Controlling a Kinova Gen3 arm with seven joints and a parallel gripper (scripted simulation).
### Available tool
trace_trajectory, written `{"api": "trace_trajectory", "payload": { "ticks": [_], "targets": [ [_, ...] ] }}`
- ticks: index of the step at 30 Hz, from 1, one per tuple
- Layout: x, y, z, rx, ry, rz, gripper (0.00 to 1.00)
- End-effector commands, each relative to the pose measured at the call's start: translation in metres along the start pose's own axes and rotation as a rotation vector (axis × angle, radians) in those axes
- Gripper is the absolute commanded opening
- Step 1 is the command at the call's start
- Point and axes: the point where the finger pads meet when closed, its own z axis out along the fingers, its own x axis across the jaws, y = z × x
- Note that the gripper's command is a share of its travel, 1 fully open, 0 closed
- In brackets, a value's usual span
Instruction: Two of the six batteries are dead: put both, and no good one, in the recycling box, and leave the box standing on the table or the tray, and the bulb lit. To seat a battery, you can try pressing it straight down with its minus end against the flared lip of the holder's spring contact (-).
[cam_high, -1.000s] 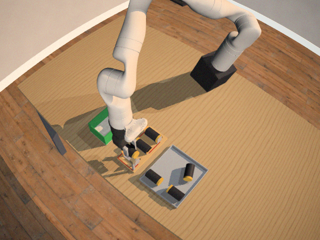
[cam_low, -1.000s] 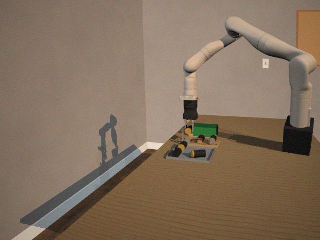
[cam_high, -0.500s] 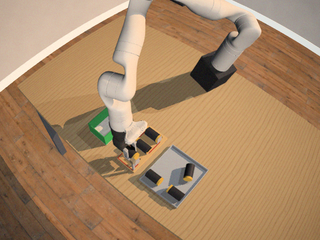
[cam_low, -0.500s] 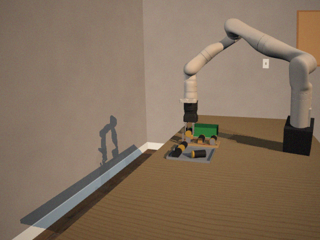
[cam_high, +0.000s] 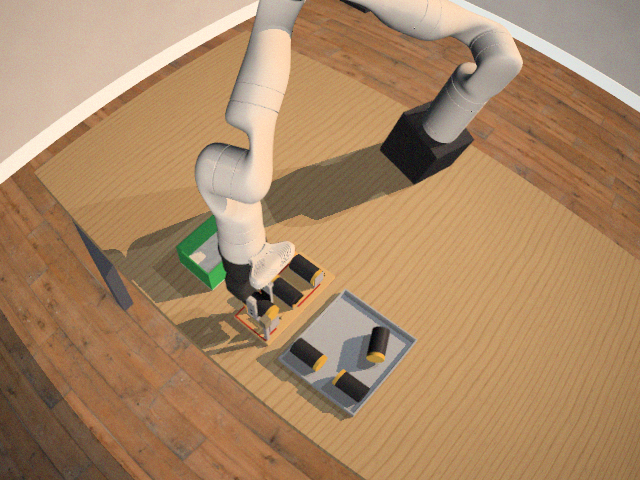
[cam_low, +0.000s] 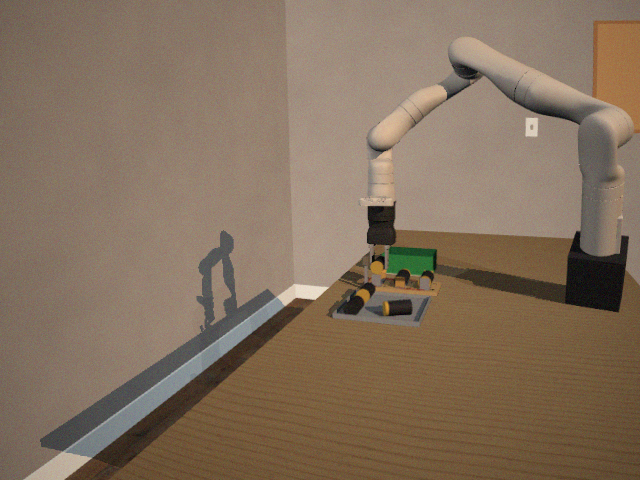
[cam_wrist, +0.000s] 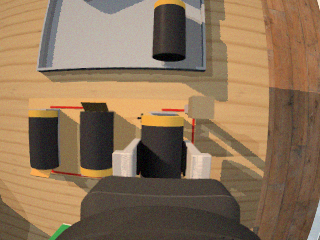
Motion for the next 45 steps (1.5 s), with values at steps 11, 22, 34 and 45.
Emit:
{"api": "trace_trajectory", "payload": {
  "ticks": [11, 22, 34, 45],
  "targets": [
    [0.001, 0.000, -0.001, -0.001, 0.002, 0.000, 0.57],
    [0.001, 0.000, 0.002, -0.001, 0.002, 0.000, 0.57],
    [0.001, 0.000, 0.018, -0.001, 0.002, 0.000, 0.57],
    [0.001, 0.000, 0.030, -0.001, 0.002, 0.000, 0.57]
  ]
}}
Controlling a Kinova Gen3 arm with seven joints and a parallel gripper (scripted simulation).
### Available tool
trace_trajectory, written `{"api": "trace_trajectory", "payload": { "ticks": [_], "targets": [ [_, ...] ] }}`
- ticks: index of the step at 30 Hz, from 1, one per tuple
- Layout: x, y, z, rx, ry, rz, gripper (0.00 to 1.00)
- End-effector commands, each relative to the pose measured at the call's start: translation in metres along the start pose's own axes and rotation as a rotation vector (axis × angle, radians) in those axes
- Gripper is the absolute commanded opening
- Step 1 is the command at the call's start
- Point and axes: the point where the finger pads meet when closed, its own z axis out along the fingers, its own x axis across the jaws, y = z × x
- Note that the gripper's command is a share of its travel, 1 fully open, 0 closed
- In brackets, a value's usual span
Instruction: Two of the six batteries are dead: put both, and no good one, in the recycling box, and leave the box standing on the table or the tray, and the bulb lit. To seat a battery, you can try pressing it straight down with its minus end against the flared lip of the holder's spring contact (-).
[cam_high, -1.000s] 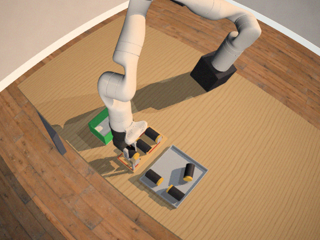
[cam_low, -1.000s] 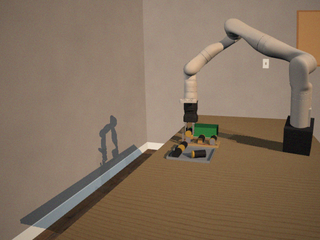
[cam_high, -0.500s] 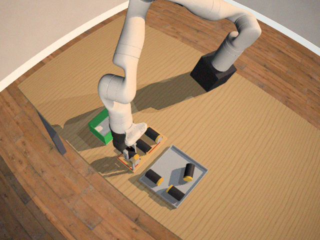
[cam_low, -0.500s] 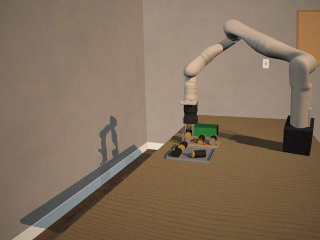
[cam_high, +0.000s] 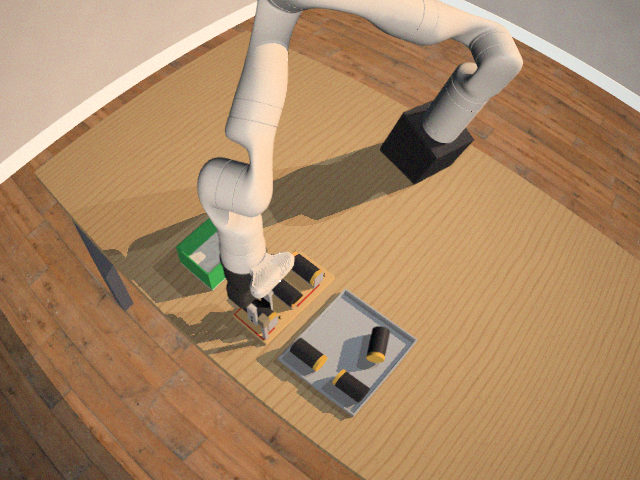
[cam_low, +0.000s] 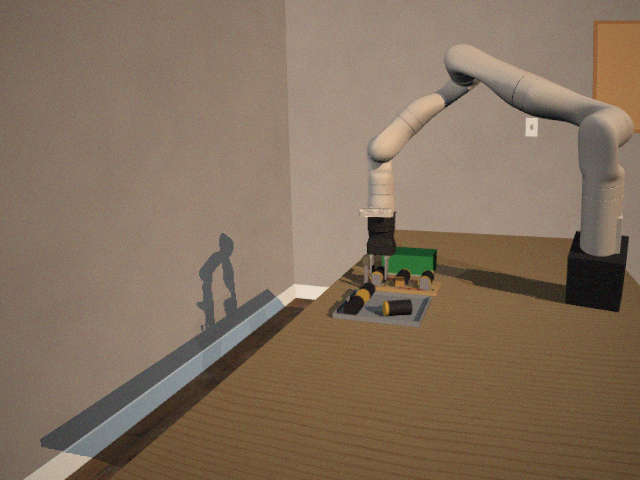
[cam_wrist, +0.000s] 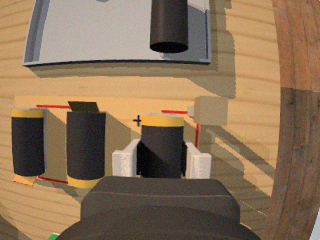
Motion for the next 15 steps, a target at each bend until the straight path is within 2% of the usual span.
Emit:
{"api": "trace_trajectory", "payload": {
  "ticks": [1, 14, 15],
  "targets": [
    [-0.0001, -0.0008, 0.0010, 0.001, -0.001, -0.001, 0.57],
    [-0.0001, -0.0008, 0.0012, 0.001, -0.001, -0.001, 0.57],
    [-0.0001, -0.0008, 0.0012, 0.001, -0.001, -0.001, 0.90]
  ]
}}
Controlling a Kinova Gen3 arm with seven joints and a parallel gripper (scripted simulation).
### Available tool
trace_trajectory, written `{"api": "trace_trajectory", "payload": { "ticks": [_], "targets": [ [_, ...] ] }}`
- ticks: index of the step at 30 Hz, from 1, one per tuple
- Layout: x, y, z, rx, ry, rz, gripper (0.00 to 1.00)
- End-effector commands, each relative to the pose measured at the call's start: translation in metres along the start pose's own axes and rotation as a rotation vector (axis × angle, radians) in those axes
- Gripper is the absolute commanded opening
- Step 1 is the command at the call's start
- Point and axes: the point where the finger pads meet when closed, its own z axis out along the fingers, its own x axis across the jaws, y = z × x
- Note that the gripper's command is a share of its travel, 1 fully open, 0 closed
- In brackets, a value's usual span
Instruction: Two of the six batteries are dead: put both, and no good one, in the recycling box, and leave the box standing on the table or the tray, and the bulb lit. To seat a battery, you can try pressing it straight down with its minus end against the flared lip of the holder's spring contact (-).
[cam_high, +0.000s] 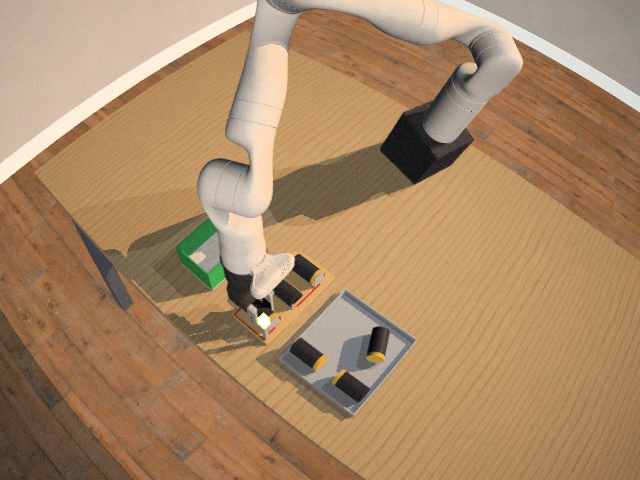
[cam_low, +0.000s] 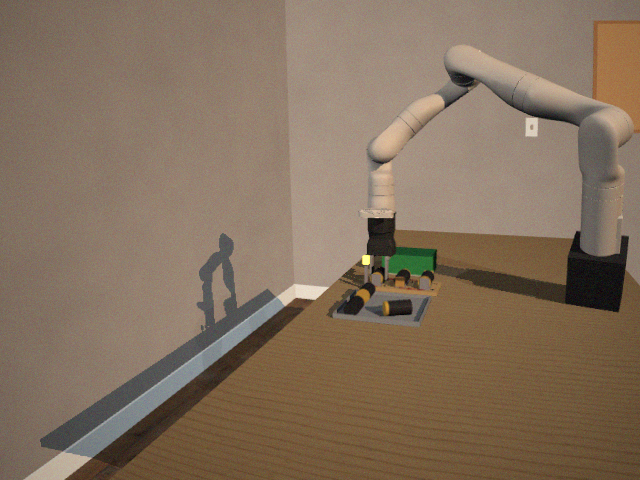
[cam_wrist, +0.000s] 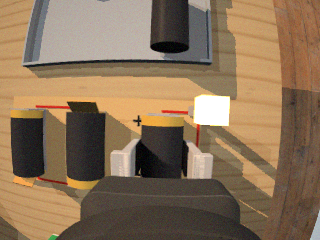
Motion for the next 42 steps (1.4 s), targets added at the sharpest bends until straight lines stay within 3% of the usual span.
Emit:
{"api": "trace_trajectory", "payload": {
  "ticks": [1, 25, 36, 42],
  "targets": [
    [0.000, 0.000, -0.001, 0.000, 0.001, -0.001, 0.90],
    [0.000, 0.000, -0.003, 0.000, 0.001, -0.001, 0.90],
    [0.000, 0.000, -0.046, 0.000, 0.001, -0.001, 0.90],
    [0.000, 0.000, -0.060, 0.000, 0.001, -0.001, 0.90]
  ]
}}
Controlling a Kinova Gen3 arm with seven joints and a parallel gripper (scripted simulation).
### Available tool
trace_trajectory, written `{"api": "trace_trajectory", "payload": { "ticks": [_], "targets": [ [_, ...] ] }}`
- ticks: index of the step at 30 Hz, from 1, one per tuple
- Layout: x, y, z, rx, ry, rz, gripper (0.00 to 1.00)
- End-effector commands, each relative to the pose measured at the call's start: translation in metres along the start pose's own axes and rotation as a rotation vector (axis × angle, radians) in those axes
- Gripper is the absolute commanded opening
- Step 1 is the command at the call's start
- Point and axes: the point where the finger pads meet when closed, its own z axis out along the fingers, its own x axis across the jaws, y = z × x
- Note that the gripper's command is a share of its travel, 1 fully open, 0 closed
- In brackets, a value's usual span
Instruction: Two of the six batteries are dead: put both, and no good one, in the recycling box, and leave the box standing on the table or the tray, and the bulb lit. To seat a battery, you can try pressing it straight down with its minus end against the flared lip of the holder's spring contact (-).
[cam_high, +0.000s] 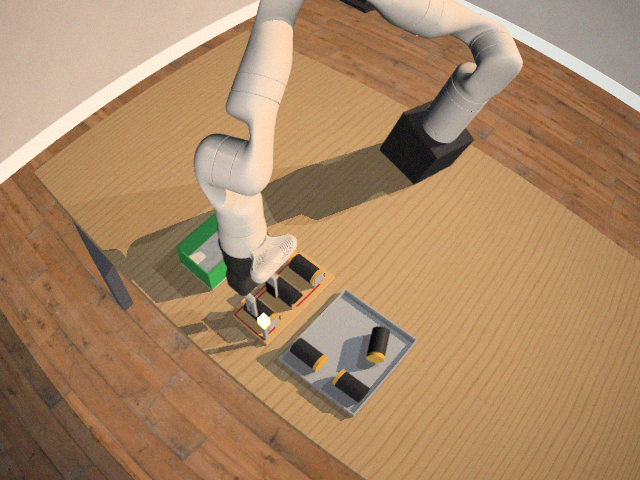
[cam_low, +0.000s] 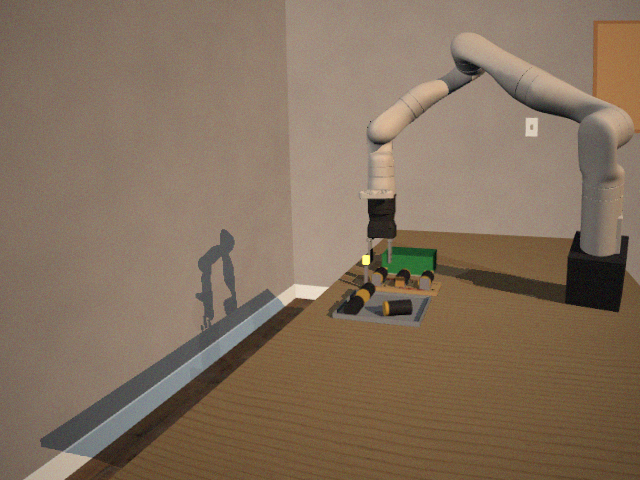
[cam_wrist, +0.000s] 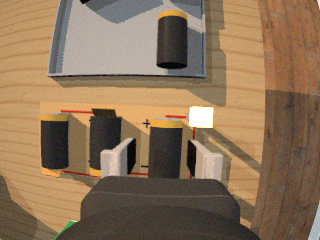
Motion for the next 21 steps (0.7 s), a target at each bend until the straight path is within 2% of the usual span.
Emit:
{"api": "trace_trajectory", "payload": {
  "ticks": [1, 21],
  "targets": [
    [0.0036, 0.0041, -0.0126, -0.007, 0.012, 0.003, 0.90],
    [0.0036, 0.0040, -0.0162, -0.007, 0.012, 0.003, 0.90]
  ]
}}
